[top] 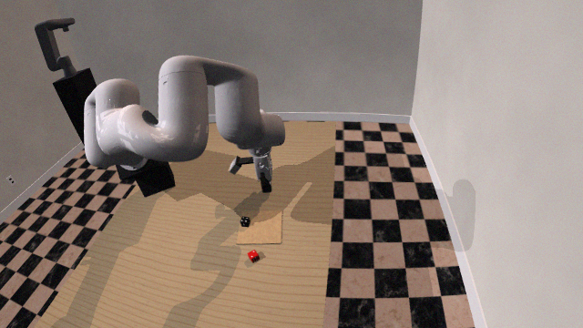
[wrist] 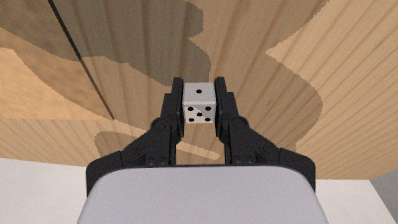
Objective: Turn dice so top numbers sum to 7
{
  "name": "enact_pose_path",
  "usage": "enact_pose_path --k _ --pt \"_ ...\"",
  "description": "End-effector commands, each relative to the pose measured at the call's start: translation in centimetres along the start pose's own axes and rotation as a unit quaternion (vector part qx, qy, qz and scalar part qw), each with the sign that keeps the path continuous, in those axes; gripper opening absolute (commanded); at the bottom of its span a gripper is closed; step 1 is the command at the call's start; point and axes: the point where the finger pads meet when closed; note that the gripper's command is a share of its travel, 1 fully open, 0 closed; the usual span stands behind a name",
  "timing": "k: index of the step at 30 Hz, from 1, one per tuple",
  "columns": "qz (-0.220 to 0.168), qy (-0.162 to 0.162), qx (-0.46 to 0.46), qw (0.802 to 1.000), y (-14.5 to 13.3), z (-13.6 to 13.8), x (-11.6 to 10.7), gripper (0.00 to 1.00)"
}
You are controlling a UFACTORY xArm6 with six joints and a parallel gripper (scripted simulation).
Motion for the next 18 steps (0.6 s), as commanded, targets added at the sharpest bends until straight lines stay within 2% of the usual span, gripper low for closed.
enact_pose_path --k 1,11,18 --pt "-0.002 -0.001 0.000 1.000 -0.1 0.0 -1.1 0.21" --pt "-0.002 -0.001 0.000 1.000 -0.1 0.0 -7.9 0.21" --pt "-0.002 -0.001 0.000 1.000 -0.1 0.0 -8.8 0.21"
Point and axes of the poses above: the point where the finger pads meet when closed, its own x axis out along the fingers, its own z axis across the jaws, y = z × x, and after that the axes turned 2 degrees about -x, right-handed
